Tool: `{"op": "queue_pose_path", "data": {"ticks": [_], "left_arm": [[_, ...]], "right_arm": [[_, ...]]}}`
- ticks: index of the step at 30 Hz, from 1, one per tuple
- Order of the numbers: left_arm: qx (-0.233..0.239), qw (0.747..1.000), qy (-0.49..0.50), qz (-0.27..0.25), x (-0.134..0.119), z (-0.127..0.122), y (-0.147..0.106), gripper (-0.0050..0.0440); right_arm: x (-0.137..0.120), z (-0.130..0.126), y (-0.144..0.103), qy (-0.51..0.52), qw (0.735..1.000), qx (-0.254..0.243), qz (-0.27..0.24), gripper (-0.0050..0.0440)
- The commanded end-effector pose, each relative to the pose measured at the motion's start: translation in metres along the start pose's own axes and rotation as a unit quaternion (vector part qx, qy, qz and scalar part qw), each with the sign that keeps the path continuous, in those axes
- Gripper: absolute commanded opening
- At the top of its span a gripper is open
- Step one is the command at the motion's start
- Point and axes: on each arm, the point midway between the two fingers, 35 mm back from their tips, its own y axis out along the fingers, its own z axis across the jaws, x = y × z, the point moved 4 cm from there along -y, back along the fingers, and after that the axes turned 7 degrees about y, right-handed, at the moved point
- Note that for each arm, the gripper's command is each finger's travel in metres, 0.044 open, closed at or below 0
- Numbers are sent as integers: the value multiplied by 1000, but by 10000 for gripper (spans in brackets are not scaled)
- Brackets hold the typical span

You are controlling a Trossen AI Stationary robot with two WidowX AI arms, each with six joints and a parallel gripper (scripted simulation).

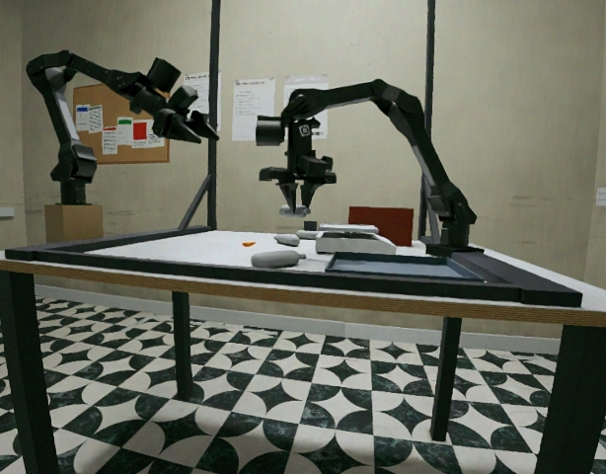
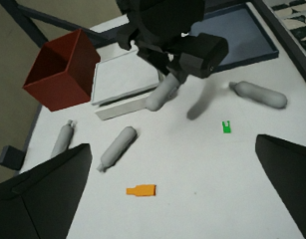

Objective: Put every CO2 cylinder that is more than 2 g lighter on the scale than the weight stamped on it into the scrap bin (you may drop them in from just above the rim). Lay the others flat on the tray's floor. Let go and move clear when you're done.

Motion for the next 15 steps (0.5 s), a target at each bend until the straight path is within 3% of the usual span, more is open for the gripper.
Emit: {"op": "queue_pose_path", "data": {"ticks": [1,3,9,15], "left_arm": [[-29,1000,-4,12,0,-1,-46,-50],[-36,999,-4,15,1,2,-60,-50],[-29,999,-2,12,3,15,-60,-50],[-26,1000,-2,11,10,40,-57,-50]], "right_arm": [[15,9,7,96,995,7,-15,440],[18,11,11,144,989,9,-15,440],[22,14,21,236,971,11,-15,440],[28,19,39,396,918,16,-14,440]]}}
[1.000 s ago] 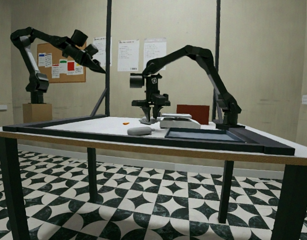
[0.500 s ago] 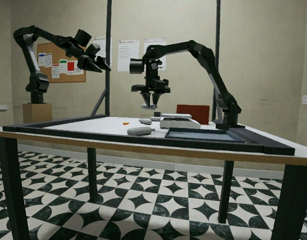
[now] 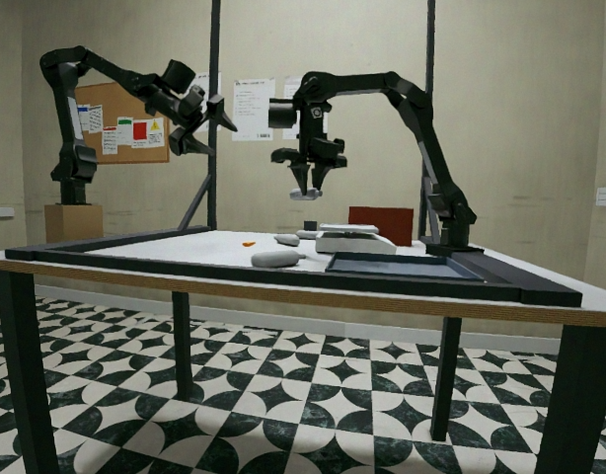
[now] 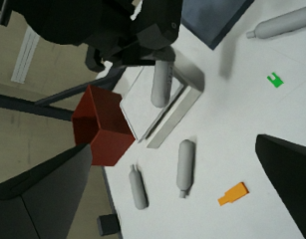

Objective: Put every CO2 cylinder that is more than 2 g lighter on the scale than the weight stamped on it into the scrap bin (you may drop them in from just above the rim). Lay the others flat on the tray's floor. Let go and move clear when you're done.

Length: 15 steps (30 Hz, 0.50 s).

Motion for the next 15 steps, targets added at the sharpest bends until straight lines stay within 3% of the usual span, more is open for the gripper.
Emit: {"op": "queue_pose_path", "data": {"ticks": [1,9,11,15], "left_arm": [[-23,1000,-2,10,4,18,-16,-50],[-22,1000,-2,9,14,51,-13,-50],[-22,1000,-2,9,14,51,-13,-50],[-21,1000,-2,9,19,71,-12,-50]], "right_arm": [[6,16,8,95,995,15,-9,440],[7,23,30,285,958,19,-6,440],[7,23,30,285,958,19,-6,440],[7,27,44,398,917,21,-3,440]]}}
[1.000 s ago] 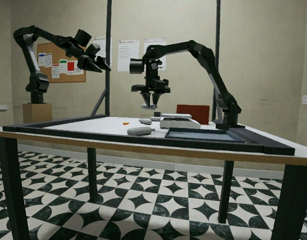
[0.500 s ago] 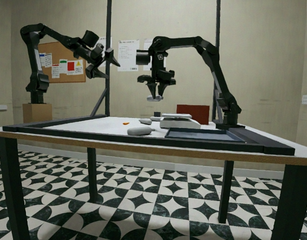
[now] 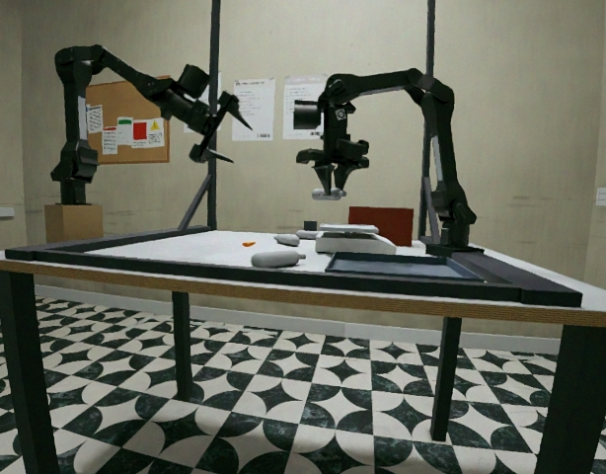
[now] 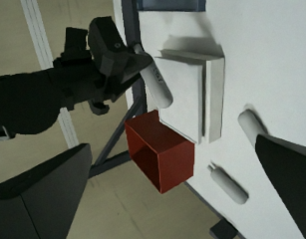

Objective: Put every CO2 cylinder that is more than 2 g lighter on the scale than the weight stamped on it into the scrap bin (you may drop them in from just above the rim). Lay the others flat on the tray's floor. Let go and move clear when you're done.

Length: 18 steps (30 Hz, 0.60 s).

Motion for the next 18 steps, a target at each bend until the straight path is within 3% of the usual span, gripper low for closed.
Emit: {"op": "queue_pose_path", "data": {"ticks": [1,11,13,18], "left_arm": [[-20,1000,-2,9,5,18,-11,-50],[-18,1000,-2,8,15,55,-9,-50],[-18,1000,-2,8,15,55,-9,-50],[-16,1000,-1,8,20,72,-7,-50]], "right_arm": [[-6,15,9,97,995,18,3,440],[-10,17,39,333,943,19,10,440],[-10,17,39,333,943,19,10,440],[-13,17,57,463,886,19,14,440]]}}
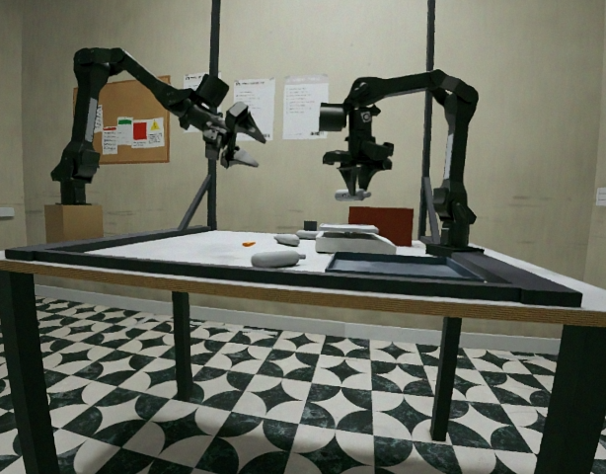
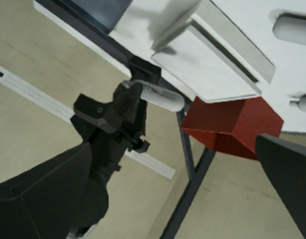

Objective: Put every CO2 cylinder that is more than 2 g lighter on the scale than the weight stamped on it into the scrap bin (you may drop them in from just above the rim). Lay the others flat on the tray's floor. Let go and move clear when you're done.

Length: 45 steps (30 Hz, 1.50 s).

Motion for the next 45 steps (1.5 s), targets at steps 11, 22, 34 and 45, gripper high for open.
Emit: {"op": "queue_pose_path", "data": {"ticks": [11,22,34,45], "left_arm": [[-39,998,45,11,6,22,-7,-50],[-149,958,244,35,11,29,-3,-50],[-181,936,298,42,11,28,-4,-50],[-185,936,298,41,-22,-32,-8,-50]], "right_arm": [[-13,0,34,277,961,7,20,440],[-12,0,38,311,950,6,20,440],[-12,0,37,311,950,6,19,440],[-10,-1,36,311,950,5,17,440]]}}
